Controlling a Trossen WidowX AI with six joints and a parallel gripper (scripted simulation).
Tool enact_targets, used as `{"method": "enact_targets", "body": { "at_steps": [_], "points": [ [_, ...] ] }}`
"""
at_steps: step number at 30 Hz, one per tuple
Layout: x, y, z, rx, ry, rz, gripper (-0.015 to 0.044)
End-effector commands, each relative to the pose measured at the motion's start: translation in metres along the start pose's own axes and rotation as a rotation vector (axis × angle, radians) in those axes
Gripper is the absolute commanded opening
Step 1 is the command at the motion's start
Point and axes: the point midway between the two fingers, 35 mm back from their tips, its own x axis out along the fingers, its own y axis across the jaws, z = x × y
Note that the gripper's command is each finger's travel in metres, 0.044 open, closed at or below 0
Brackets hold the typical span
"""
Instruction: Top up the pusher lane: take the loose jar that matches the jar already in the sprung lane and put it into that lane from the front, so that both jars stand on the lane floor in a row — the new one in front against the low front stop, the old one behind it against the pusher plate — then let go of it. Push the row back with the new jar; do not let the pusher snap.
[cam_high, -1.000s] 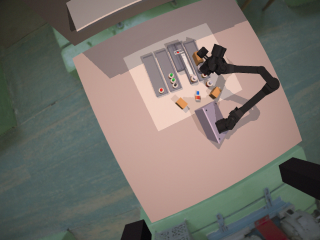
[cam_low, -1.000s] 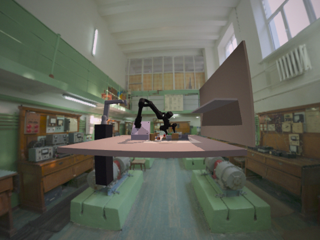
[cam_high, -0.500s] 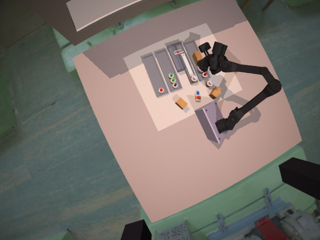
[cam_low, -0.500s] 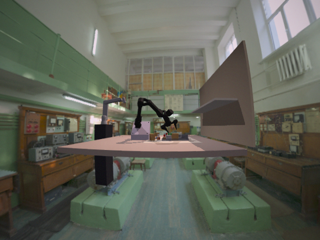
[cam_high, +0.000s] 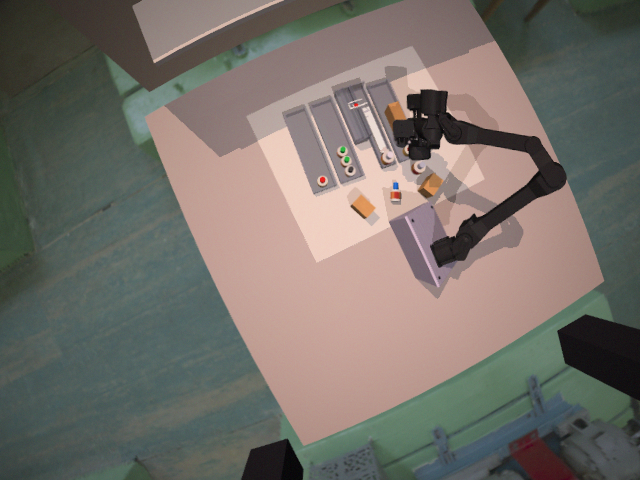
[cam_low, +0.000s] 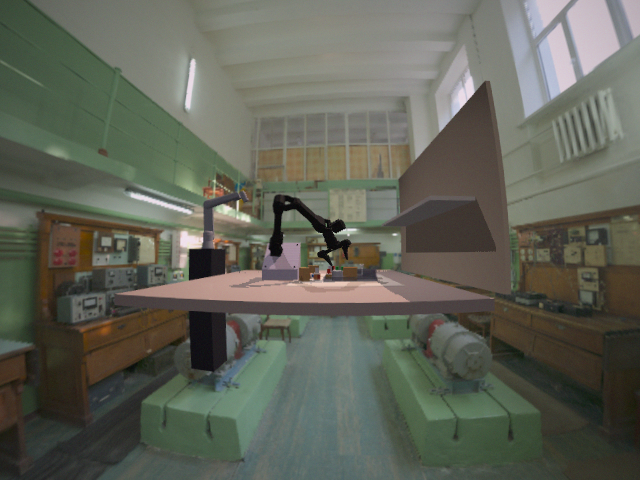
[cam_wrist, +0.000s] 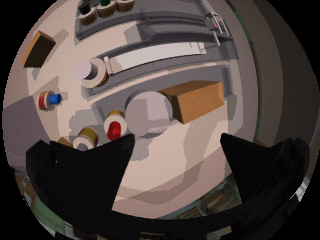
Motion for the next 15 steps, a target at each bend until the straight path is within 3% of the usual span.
{"method": "enact_targets", "body": {
  "at_steps": [1,15],
  "points": [
    [-0.024,0.045,-0.002,0.545,-0.017,0.201,0.0440],
    [-0.045,0.081,-0.017,0.964,0.124,0.340,0.0440]
  ]
}}
